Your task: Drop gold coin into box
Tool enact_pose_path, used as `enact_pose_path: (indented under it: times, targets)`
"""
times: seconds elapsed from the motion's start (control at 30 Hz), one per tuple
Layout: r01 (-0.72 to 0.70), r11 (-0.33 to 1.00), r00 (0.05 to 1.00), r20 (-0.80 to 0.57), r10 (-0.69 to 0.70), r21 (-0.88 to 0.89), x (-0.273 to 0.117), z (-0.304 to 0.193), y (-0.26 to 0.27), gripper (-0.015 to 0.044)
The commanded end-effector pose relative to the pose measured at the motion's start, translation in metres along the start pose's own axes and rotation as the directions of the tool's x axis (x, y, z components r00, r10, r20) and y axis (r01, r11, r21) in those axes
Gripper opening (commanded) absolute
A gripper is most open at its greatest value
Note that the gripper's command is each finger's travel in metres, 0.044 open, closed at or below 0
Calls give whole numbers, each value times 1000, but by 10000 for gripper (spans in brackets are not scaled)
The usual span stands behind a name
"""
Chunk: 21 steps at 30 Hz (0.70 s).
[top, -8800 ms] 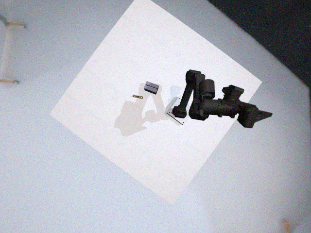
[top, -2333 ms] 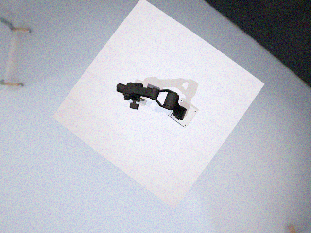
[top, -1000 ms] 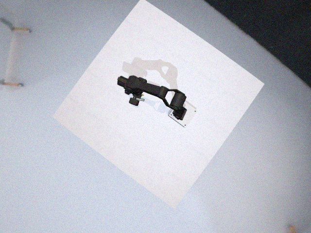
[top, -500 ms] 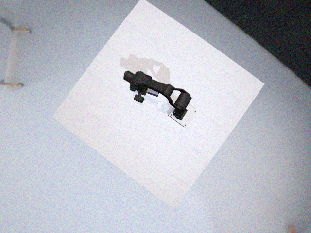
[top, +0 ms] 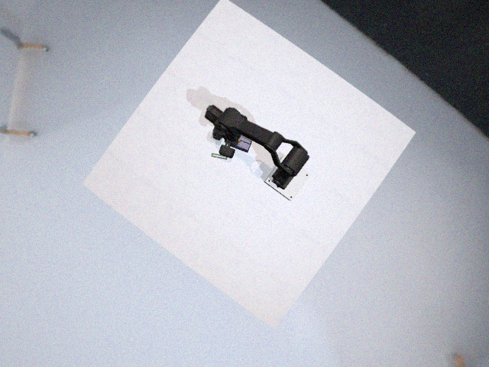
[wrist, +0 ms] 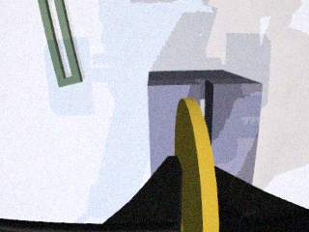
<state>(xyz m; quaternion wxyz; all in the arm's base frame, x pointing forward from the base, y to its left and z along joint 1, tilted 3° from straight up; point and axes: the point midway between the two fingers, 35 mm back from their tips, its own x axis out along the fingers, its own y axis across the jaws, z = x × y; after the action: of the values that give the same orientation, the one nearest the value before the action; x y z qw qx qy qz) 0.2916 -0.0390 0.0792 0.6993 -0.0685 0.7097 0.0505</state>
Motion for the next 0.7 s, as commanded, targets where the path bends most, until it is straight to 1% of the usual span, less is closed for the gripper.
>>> enact_pose_path:
  times: [0.0, 0.23, 0.67]
  targets:
    - [5, 1000, 1000, -3, -5, -1, 1, -9, -7, 0]
    - [6, 1000, 1000, -5, -6, -1, 2, -22, -17, 0]
    - [2, 1000, 1000, -2, -2, 1, 1, -18, -15, 0]
